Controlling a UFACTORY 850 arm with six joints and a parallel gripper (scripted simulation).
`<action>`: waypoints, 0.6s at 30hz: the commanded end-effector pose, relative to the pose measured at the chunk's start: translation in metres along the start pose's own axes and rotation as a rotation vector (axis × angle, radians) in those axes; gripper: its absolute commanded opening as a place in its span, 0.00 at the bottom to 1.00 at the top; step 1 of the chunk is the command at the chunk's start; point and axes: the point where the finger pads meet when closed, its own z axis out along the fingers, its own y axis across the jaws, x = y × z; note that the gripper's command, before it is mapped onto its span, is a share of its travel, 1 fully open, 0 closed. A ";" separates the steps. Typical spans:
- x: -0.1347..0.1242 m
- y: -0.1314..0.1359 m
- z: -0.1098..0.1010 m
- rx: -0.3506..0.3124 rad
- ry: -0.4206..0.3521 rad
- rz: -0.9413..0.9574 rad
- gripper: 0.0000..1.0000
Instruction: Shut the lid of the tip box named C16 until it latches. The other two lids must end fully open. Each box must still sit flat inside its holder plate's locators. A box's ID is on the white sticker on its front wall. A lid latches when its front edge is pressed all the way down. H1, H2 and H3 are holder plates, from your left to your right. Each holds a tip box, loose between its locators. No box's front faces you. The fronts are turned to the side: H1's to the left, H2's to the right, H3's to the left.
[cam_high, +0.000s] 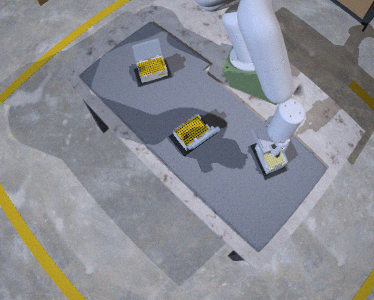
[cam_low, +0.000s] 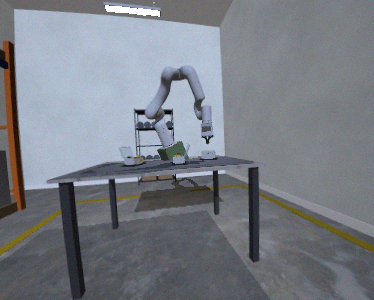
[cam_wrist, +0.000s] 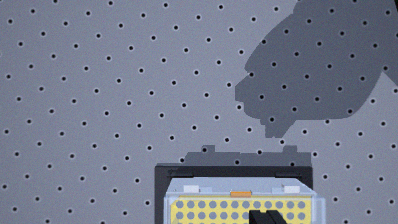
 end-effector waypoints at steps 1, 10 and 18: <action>0.000 -0.001 -0.005 0.002 0.000 0.000 0.00; 0.000 -0.001 -0.023 0.002 0.000 0.000 0.00; 0.000 -0.001 -0.035 0.002 0.000 0.000 0.00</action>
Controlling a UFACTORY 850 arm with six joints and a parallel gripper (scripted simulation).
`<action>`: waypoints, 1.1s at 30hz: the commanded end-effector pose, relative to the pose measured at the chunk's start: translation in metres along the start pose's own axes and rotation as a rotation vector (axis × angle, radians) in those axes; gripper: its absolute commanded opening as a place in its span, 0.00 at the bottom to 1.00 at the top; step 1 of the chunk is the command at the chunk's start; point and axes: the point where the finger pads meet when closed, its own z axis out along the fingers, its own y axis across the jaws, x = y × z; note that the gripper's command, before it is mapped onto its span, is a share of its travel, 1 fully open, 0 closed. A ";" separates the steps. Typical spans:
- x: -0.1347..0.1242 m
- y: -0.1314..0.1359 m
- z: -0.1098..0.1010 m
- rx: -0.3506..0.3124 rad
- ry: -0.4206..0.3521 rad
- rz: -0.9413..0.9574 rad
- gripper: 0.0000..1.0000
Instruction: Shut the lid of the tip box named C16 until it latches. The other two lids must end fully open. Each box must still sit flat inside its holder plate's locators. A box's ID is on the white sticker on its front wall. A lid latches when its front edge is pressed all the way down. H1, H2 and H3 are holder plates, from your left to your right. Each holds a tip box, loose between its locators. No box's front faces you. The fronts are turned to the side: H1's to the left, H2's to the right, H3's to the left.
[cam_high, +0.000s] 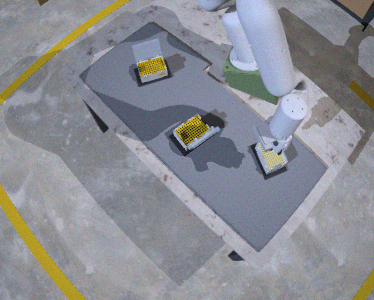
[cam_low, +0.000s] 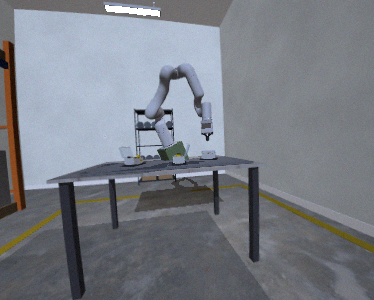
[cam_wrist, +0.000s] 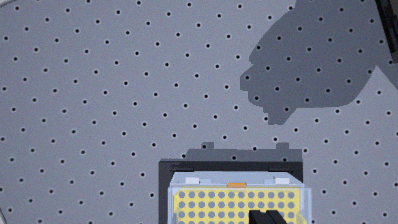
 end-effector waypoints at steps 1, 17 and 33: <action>0.000 -0.001 -0.010 0.001 0.000 0.000 0.00; 0.000 -0.001 -0.029 0.001 0.000 0.000 0.00; 0.000 -0.001 -0.029 0.001 0.000 0.000 0.00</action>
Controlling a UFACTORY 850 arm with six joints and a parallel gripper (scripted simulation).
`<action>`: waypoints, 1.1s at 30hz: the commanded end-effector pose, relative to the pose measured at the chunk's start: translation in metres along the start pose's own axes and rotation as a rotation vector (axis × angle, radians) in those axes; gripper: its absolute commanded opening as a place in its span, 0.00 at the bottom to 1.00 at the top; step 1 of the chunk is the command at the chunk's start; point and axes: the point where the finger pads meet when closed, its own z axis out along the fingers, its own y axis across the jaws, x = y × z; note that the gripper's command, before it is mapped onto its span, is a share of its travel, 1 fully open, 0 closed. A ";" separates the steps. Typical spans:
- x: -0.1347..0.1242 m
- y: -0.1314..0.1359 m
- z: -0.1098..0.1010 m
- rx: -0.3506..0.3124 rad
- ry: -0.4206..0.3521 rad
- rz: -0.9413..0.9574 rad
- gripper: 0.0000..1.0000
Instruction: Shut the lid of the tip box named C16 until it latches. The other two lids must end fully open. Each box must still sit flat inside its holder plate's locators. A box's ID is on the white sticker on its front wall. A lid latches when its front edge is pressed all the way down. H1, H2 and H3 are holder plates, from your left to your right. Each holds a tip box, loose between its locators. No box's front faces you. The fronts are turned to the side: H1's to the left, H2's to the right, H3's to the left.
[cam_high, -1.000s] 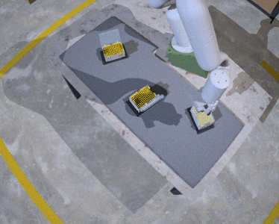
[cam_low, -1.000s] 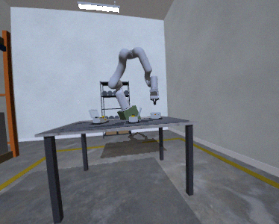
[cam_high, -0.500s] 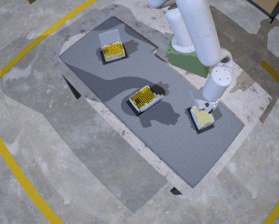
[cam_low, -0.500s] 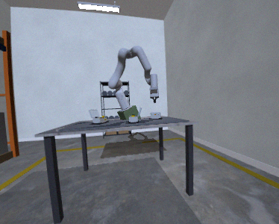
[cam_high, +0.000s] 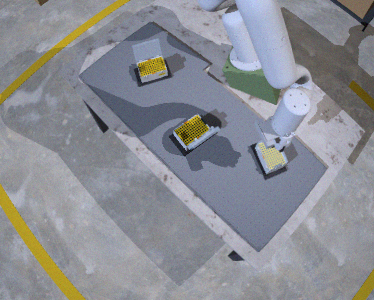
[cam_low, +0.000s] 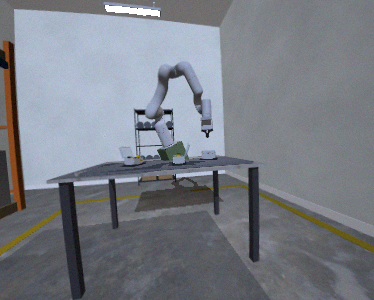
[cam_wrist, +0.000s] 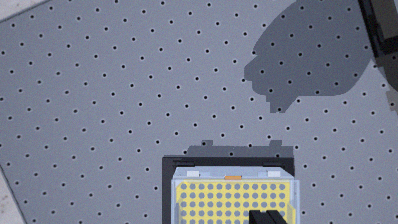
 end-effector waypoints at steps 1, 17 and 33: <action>0.000 -0.001 -0.001 0.002 0.000 0.000 0.00; 0.000 -0.001 -0.001 0.002 0.000 0.000 0.00; -0.026 -0.001 0.026 0.002 0.000 0.000 0.00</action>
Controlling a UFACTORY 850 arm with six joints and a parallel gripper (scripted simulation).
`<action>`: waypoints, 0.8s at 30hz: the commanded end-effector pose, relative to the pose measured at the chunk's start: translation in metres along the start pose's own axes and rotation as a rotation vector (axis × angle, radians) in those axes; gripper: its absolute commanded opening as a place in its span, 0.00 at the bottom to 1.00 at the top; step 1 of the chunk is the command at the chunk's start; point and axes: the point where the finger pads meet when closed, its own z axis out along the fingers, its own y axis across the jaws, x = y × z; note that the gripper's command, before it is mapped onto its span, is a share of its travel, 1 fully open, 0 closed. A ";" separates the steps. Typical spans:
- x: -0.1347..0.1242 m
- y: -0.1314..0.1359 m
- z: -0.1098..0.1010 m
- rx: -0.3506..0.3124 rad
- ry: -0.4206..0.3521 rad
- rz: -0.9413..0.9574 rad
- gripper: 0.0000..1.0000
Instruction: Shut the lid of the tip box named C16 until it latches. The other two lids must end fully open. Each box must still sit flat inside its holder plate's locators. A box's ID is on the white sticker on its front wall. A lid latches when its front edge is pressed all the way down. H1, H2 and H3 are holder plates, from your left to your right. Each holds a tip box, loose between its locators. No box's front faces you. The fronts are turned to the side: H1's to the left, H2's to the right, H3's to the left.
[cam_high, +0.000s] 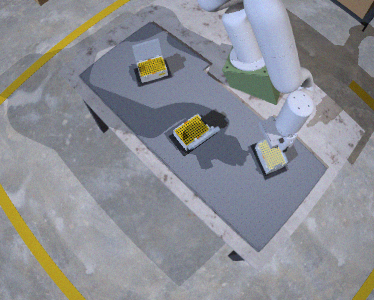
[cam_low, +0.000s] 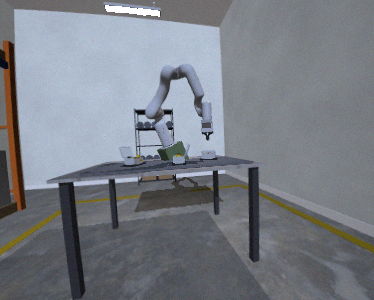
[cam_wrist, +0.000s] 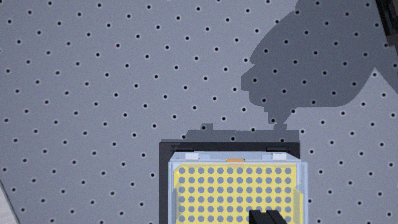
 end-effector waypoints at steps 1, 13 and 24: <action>-0.007 -0.001 0.007 0.003 0.001 0.001 0.00; -0.030 -0.001 0.030 0.003 0.001 0.001 0.00; -0.046 -0.001 0.047 0.003 0.001 0.001 0.00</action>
